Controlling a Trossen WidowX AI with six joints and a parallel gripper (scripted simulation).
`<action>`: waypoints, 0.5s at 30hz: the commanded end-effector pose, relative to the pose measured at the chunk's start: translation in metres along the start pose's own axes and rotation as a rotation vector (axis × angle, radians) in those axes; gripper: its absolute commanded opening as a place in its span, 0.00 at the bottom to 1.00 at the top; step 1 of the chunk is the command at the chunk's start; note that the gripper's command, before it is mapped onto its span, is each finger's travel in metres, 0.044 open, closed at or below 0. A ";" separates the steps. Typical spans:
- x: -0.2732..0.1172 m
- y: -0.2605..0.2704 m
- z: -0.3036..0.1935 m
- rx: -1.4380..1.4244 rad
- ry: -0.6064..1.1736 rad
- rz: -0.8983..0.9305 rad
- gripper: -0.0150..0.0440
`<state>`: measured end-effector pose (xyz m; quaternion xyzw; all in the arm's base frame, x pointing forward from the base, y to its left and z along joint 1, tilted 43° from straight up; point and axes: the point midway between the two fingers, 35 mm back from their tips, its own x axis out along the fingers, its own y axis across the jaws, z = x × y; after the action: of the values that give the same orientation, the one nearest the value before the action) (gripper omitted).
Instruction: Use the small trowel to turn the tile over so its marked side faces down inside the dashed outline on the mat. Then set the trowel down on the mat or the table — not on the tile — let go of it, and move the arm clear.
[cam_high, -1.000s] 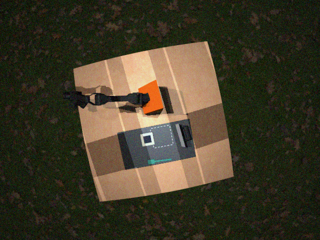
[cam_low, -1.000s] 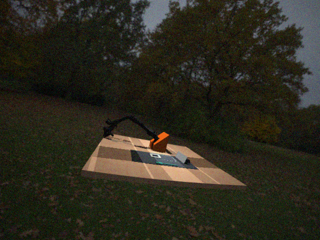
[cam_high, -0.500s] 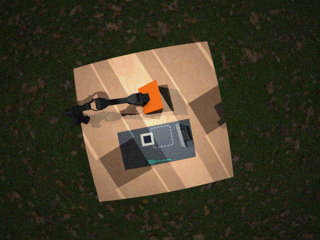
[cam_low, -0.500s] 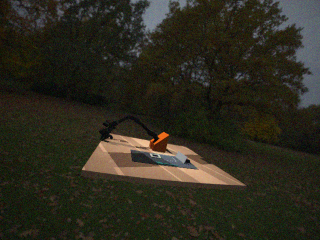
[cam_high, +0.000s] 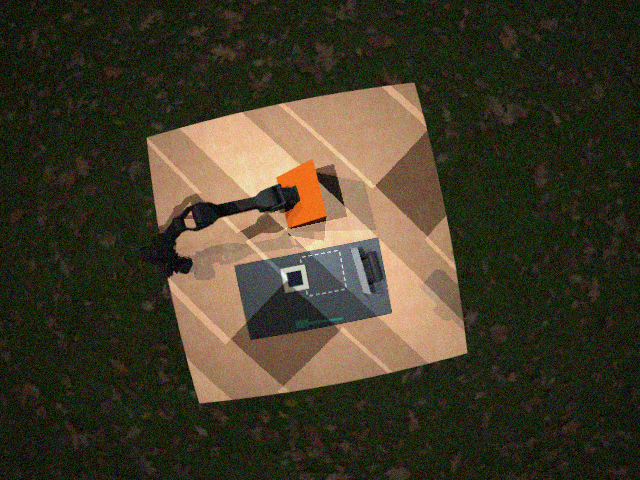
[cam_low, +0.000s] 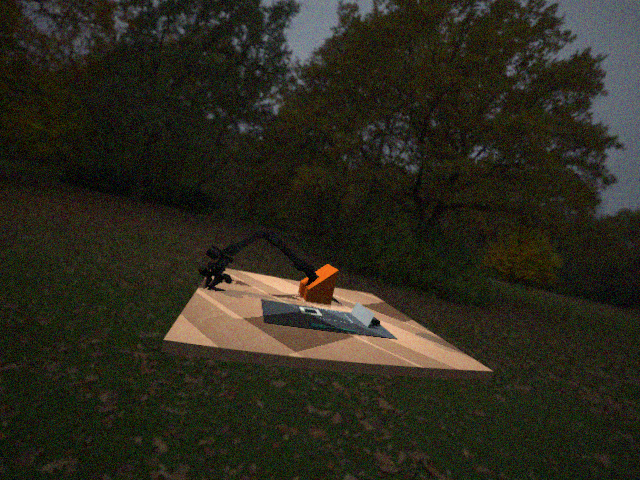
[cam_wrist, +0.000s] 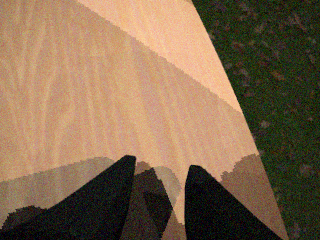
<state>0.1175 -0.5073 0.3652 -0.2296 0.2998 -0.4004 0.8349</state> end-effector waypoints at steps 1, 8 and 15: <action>0.016 0.035 0.015 0.003 -0.001 0.059 0.42; 0.036 0.092 0.040 -0.013 -0.004 0.155 0.42; 0.050 0.157 0.060 -0.041 0.010 0.259 0.42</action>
<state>0.2419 -0.4632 0.3162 -0.2152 0.3225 -0.3078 0.8689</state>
